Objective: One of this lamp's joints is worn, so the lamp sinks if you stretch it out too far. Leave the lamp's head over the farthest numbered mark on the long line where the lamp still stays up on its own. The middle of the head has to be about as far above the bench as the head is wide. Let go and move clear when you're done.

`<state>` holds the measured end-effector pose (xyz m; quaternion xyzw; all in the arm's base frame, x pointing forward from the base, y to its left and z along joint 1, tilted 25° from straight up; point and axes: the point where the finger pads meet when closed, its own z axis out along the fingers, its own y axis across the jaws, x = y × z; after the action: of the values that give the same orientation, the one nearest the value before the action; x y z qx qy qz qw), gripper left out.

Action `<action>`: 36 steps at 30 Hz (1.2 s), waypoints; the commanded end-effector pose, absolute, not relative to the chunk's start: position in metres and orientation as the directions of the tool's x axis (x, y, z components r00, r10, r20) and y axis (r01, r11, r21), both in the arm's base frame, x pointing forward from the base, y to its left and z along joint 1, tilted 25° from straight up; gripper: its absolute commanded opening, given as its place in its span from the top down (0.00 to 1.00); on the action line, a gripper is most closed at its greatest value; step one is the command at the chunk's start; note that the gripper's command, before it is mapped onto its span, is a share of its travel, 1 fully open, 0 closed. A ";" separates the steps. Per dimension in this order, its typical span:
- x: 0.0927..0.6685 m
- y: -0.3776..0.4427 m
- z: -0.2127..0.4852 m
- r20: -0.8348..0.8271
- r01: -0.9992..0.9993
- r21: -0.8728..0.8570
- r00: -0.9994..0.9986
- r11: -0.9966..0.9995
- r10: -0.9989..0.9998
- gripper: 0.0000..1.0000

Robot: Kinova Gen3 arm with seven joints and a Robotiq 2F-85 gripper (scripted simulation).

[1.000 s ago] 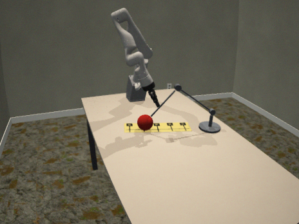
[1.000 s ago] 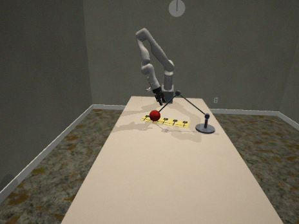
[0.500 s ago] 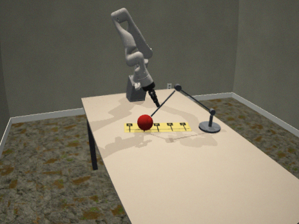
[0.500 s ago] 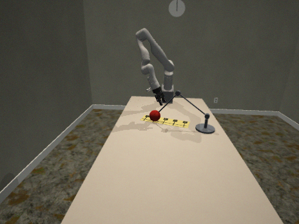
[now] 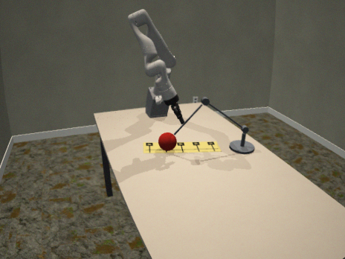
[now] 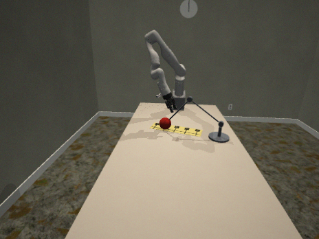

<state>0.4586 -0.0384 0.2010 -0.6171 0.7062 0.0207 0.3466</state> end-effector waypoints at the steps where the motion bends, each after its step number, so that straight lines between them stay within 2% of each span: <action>1: 0.459 -0.039 0.201 -0.514 -0.886 -0.399 0.002 0.237 -0.858 0.00; 15: 0.459 -0.039 0.201 -0.514 -0.886 -0.399 0.002 0.237 -0.858 0.00; 36: 0.421 -0.072 0.263 -0.517 -0.888 -0.398 0.008 0.232 -0.856 0.00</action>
<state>0.4237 -0.0586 0.2558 -0.6261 0.6970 0.0315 0.3481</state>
